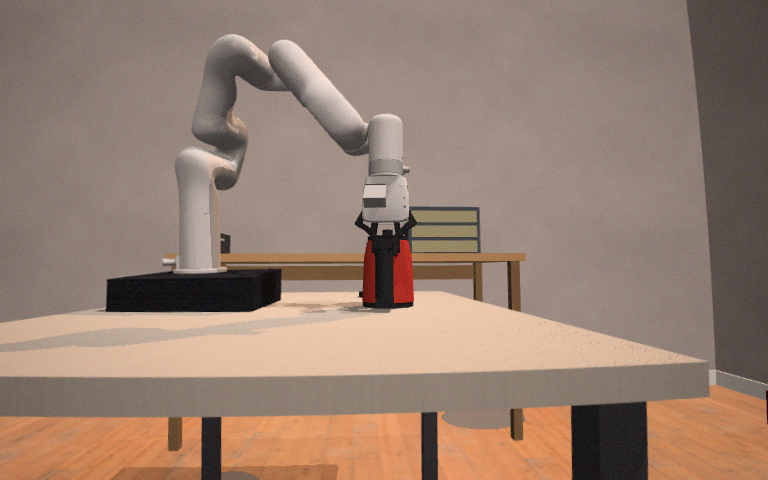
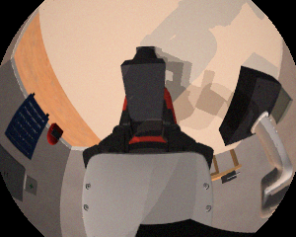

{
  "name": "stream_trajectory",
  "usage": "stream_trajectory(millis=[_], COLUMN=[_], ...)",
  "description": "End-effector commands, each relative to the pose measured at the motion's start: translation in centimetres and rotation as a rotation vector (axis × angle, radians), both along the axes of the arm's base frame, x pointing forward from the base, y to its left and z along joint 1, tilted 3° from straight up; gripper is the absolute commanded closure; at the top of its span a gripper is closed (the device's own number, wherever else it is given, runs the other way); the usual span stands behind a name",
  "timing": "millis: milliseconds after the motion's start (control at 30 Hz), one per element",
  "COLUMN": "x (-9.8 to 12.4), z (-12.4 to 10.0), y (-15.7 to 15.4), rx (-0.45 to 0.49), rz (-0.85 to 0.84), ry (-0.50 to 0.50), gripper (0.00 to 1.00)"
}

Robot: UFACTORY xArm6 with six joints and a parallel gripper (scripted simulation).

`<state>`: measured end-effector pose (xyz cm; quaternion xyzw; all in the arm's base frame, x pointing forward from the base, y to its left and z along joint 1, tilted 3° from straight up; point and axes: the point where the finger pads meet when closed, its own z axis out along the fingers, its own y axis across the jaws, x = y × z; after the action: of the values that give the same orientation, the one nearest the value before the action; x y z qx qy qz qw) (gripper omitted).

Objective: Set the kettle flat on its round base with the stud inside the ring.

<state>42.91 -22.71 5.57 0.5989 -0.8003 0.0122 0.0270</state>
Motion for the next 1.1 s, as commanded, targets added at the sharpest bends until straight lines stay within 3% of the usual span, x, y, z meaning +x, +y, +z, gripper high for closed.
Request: stream_trajectory(millis=[0, 667, 1067], x=[0.1, 0.1, 0.2], z=[0.2, 0.3, 1.7], y=[-0.1, -0.1, 0.0], rx=[-0.002, -0.002, -0.002], rz=[0.0, 0.0, 0.0], ry=[-0.004, -0.004, -0.004], gripper=[1.0, 1.0, 1.0])
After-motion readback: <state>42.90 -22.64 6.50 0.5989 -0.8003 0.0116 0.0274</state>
